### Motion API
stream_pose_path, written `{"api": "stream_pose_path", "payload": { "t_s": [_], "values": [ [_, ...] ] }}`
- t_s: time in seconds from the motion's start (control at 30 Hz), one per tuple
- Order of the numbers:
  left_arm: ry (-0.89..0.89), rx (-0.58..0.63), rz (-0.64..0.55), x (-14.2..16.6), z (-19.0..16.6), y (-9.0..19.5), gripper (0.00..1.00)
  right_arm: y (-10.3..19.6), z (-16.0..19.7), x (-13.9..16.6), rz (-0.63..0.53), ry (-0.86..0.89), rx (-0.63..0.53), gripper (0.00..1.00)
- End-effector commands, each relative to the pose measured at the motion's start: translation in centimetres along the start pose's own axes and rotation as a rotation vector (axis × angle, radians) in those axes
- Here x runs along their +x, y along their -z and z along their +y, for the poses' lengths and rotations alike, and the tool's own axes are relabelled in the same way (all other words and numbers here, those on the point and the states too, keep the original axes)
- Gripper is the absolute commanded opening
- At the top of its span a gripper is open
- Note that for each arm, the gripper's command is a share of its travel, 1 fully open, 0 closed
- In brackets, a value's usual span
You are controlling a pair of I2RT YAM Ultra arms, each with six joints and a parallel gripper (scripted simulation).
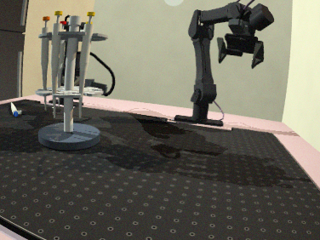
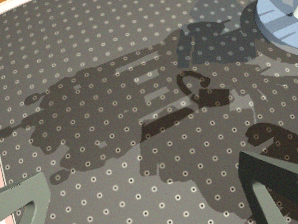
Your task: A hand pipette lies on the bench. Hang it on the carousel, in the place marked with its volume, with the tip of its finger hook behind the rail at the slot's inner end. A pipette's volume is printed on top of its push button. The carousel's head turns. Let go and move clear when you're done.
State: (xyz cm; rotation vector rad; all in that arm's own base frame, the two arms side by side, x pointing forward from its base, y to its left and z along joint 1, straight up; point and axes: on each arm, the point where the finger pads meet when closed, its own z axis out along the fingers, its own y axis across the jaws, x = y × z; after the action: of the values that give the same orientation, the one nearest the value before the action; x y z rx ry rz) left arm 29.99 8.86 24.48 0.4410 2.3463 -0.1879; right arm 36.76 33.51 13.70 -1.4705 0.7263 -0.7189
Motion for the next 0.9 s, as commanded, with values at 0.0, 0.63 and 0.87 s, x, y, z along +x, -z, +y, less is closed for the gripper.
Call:
{"api": "stream_pose_path", "payload": {
  "t_s": [0.0,0.63,0.87],
  "values": [
    [-0.016,-0.008,-0.029,-0.74,0.35,0.41,1.0,-0.61,-2.89,0.41,0.006,-0.021,0.08,0.0],
    [-0.016,-0.008,-0.029,-0.74,0.35,0.41,1.0,-0.61,-2.89,0.41,0.006,-0.021,0.08,0.0],
    [-0.016,-0.008,-0.029,-0.74,0.35,0.41,1.0,-0.65,-3.05,1.1,-0.137,-0.009,0.084,0.0]
  ]
}}
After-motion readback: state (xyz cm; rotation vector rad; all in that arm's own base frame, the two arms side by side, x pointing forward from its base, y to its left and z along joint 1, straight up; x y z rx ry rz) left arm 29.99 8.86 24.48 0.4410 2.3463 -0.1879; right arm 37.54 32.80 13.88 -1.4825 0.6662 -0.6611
